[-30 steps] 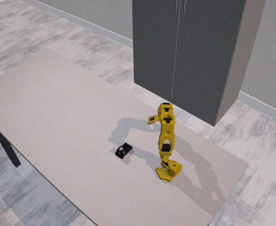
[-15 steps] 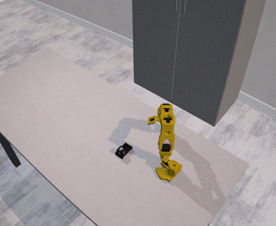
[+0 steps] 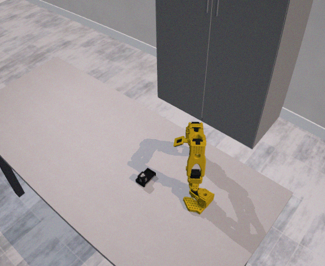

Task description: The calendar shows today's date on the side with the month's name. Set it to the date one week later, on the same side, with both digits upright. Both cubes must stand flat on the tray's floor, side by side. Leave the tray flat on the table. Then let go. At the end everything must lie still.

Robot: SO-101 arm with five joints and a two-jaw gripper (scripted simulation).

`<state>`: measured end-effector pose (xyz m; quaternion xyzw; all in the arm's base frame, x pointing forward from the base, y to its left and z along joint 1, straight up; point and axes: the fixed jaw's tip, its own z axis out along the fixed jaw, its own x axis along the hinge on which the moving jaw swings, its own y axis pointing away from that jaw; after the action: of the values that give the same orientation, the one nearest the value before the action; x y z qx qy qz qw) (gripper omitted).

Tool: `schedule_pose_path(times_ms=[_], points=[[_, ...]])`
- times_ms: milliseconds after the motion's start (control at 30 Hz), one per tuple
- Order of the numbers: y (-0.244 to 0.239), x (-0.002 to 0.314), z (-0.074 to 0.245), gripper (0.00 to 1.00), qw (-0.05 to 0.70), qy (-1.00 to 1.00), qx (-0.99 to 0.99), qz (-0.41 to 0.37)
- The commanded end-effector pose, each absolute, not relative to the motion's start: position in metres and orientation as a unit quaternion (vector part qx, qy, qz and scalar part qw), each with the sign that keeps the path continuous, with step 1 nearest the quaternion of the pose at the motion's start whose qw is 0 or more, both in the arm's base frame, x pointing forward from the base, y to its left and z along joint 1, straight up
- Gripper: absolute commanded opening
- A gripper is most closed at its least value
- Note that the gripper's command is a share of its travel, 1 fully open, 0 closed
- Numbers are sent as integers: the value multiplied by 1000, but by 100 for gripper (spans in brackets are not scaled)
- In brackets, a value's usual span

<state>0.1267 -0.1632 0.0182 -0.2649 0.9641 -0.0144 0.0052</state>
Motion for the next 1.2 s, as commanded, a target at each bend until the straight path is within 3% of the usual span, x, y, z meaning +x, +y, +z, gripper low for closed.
schedule_pose_path(times_ms=[0,767,1167], points=[[-166,127,22,17,11,964,-266,-26],[-166,127,22,35,11,964,-266,-26],[-166,128,23,36,11,964,-266,-26]])
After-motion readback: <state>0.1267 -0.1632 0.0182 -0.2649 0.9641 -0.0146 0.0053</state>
